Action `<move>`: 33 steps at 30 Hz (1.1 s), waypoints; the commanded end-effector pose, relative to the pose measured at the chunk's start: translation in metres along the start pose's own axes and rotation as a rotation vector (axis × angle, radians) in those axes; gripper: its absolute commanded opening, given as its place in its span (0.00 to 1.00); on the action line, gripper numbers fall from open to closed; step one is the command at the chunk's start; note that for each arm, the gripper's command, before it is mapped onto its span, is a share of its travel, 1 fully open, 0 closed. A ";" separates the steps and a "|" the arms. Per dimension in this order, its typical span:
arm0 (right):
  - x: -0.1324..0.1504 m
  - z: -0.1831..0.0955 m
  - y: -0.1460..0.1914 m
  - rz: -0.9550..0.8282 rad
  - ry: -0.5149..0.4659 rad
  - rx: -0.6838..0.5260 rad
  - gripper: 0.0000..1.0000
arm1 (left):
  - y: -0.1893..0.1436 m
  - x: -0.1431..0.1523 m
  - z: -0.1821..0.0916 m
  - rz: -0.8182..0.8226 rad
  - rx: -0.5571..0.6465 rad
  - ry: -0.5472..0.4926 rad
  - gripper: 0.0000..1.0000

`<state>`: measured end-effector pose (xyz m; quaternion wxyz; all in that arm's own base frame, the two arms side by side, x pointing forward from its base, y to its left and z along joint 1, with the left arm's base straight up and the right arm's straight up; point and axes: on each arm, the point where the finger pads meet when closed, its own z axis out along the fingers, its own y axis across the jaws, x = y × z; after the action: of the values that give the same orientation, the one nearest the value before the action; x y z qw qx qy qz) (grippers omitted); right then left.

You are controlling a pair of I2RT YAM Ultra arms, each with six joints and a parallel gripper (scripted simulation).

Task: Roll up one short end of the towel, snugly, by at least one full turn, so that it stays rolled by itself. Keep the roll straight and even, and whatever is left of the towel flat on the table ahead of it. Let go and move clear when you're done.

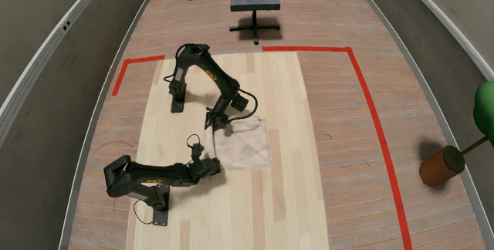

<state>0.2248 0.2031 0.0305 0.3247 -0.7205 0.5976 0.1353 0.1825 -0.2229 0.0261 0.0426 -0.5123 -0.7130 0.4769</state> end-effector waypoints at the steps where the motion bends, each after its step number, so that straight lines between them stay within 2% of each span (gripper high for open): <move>1: -0.004 0.007 -0.004 -0.025 -0.039 0.029 0.98 | 0.004 -0.003 -0.002 0.025 -0.011 0.003 0.30; 6: -0.005 0.010 -0.005 -0.025 -0.039 0.029 0.98 | 0.004 -0.003 -0.002 0.025 -0.011 0.003 0.30; 17: -0.004 0.011 -0.005 -0.025 -0.039 0.029 0.51 | 0.004 -0.003 -0.002 0.025 -0.011 0.003 0.30; 19: -0.004 0.011 -0.005 -0.025 -0.039 0.029 0.51 | 0.004 -0.003 -0.002 0.025 -0.011 0.003 0.30; 21: -0.004 0.011 -0.005 -0.025 -0.039 0.029 0.43 | 0.004 -0.003 -0.002 0.025 -0.011 0.003 0.30; 25: -0.004 0.011 -0.005 -0.025 -0.039 0.029 0.38 | 0.004 -0.003 -0.002 0.025 -0.011 0.003 0.30; 26: -0.004 0.011 -0.005 -0.025 -0.039 0.029 0.34 | 0.004 -0.003 -0.002 0.025 -0.011 0.003 0.30; 33: -0.004 0.011 -0.005 -0.025 -0.039 0.029 0.27 | 0.004 -0.003 -0.002 0.025 -0.011 0.003 0.30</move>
<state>0.2338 0.2084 0.0269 0.3448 -0.7197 0.5889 0.1280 0.1824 -0.2229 0.0262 0.0427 -0.5121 -0.7129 0.4771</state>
